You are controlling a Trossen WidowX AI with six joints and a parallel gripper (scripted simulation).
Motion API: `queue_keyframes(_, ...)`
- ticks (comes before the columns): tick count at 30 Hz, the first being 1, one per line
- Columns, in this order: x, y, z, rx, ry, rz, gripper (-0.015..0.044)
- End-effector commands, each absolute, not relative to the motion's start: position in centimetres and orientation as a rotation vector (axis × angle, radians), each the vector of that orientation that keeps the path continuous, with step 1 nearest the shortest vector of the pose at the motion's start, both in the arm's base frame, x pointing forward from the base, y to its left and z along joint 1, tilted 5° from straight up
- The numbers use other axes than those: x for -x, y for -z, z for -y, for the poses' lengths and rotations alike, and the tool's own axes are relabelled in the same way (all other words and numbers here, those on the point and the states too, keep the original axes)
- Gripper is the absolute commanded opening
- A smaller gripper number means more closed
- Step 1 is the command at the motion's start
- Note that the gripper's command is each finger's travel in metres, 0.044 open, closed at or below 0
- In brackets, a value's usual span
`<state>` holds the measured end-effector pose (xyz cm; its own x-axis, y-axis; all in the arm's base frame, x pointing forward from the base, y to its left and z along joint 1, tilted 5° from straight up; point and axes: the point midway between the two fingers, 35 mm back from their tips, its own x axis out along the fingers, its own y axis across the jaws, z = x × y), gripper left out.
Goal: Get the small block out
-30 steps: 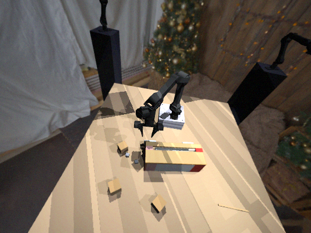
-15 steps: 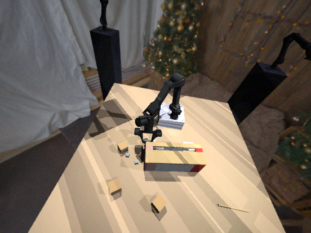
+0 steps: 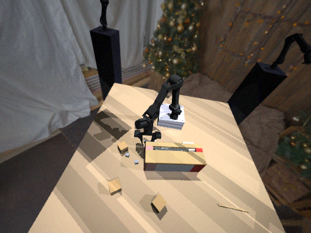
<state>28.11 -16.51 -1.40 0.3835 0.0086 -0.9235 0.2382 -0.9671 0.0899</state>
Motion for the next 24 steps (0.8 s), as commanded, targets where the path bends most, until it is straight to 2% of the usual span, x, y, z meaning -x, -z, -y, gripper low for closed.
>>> queue_keyframes(1, -27.8, 2.4, 16.2, -2.431, 1.637, -0.24, 0.0285)
queue_keyframes(19, -27.4, 4.8, 16.2, -2.431, 1.637, -0.24, 0.0285)
queue_keyframes(24, -27.4, 4.8, 16.2, -2.431, 1.637, -0.24, 0.0154)
